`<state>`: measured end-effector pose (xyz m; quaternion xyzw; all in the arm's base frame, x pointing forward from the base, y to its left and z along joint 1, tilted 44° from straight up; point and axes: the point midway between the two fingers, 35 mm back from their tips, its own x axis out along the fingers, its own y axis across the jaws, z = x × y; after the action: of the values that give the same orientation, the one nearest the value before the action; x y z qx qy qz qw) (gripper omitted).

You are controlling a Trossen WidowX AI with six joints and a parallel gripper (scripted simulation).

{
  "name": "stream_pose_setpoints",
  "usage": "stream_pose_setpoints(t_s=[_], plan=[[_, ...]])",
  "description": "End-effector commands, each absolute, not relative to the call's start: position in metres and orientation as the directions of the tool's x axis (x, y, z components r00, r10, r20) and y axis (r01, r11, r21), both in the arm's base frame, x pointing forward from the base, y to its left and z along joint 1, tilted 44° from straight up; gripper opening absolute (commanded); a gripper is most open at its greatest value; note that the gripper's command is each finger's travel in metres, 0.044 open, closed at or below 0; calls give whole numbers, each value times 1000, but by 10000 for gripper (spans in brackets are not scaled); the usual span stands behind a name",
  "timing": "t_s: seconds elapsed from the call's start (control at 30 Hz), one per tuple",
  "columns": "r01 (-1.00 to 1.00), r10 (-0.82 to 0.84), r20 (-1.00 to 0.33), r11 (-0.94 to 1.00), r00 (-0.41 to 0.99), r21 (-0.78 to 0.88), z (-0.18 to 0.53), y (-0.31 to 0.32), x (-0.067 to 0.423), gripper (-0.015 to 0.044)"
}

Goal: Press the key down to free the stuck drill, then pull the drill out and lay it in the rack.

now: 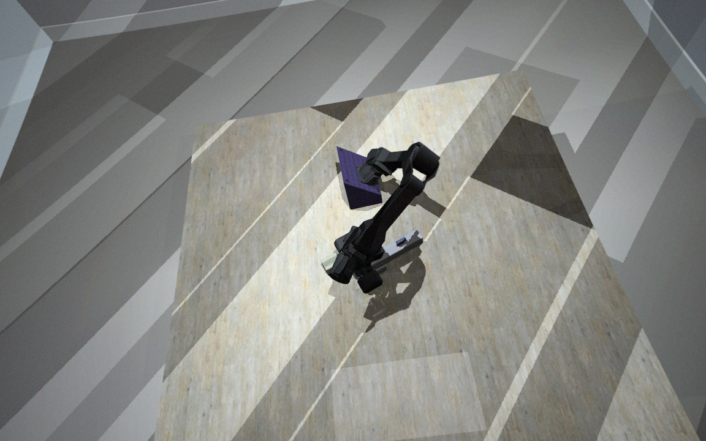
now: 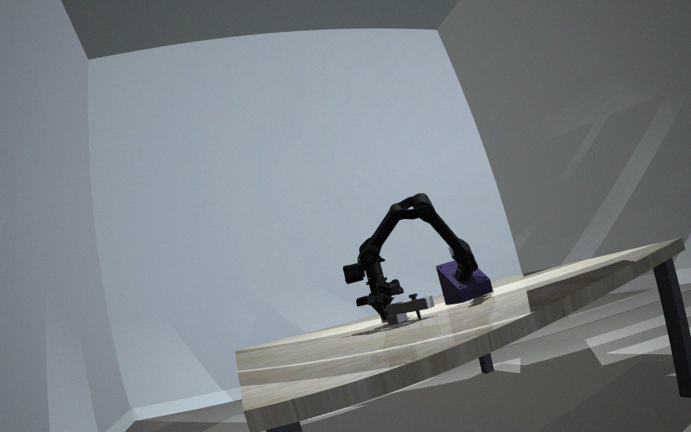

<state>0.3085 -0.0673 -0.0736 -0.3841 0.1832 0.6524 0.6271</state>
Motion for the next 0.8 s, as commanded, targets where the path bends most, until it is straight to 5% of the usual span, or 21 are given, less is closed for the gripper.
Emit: stream_pose_setpoints(t_s=[0.0, 0.77], plan=[[-959, 679, -729, -144, 85, -246, -74, -68, 309, 0], [-960, 683, -726, -139, 85, -243, -91, -90, 317, 0]])
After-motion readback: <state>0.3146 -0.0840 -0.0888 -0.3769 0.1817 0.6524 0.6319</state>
